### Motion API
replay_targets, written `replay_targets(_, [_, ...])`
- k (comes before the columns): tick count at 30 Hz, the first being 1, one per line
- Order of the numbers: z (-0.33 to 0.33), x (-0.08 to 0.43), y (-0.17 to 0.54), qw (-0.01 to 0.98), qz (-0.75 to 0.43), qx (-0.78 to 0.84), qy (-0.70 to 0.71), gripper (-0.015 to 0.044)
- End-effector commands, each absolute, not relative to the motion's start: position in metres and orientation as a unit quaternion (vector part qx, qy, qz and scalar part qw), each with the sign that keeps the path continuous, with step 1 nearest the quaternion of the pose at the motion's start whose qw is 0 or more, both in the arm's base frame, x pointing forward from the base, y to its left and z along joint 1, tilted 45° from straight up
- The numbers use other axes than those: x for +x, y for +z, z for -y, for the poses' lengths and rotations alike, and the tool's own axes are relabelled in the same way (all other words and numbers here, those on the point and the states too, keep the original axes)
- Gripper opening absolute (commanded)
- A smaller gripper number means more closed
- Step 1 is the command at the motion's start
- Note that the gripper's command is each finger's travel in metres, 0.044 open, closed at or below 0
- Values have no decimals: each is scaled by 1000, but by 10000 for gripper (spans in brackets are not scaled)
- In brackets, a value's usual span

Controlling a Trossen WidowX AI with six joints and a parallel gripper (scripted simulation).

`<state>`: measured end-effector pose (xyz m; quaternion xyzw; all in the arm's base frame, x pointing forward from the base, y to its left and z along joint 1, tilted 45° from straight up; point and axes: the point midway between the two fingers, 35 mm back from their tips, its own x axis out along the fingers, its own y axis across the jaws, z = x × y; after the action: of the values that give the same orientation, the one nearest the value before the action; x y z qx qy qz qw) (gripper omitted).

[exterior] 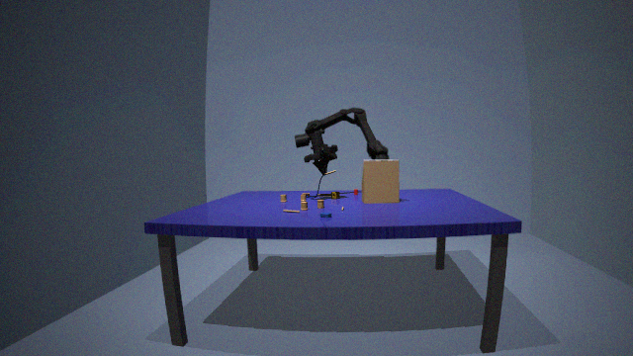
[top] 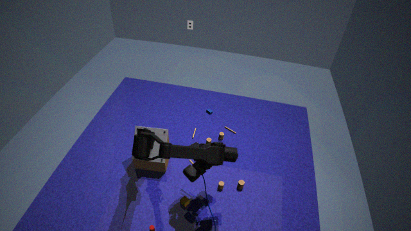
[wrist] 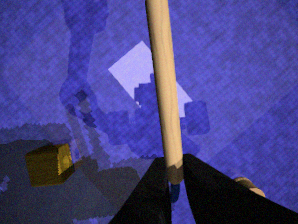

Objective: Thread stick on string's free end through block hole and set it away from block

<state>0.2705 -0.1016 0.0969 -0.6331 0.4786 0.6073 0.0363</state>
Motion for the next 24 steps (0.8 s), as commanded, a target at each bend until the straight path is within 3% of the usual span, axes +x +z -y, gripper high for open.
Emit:
replay_targets(1, [101,273,102,43,-479,-631,609,0])
replay_targets(16, [100,273,119,50,-477,-617,624,0])
replay_targets(24, [95,287,114,-89,-398,-590,697,0])
